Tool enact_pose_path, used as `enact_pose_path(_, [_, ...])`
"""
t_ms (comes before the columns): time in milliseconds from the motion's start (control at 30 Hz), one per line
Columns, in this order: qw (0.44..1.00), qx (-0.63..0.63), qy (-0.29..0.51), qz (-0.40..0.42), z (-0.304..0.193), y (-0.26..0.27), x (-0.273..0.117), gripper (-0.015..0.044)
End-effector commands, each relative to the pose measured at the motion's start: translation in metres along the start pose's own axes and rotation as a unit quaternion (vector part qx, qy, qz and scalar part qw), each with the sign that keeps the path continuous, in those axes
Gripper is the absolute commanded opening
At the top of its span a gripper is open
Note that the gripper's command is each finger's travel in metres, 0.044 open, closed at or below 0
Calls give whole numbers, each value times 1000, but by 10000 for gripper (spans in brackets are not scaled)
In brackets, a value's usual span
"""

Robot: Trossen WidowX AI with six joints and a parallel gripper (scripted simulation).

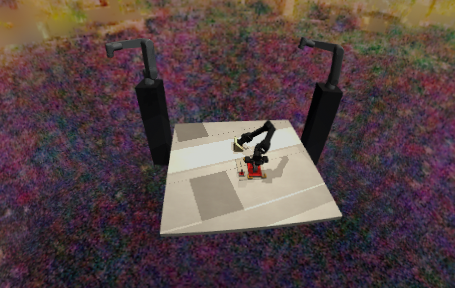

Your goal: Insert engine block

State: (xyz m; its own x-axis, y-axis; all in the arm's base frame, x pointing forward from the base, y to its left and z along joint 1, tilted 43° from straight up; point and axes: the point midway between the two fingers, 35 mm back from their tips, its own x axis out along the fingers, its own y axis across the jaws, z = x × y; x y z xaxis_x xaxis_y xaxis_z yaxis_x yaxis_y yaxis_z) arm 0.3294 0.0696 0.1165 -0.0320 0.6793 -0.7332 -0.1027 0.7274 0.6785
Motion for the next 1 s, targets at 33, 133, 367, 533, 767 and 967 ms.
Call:
enact_pose_path(33, [1000,3,-1,2,0,1,0,160])
enact_pose_path(133, [1000,21,-1,2,1,2,0,160])
enact_pose_path(367, [1000,22,-1,2,1,2,0,160])
enact_pose_path(533, [1000,15,-1,2,1,2,0,160])
enact_pose_path(767, [1000,-27,-1,2,1,2,1,160])
enact_pose_path(967, [1000,0,-1,2,1,2,2,160])
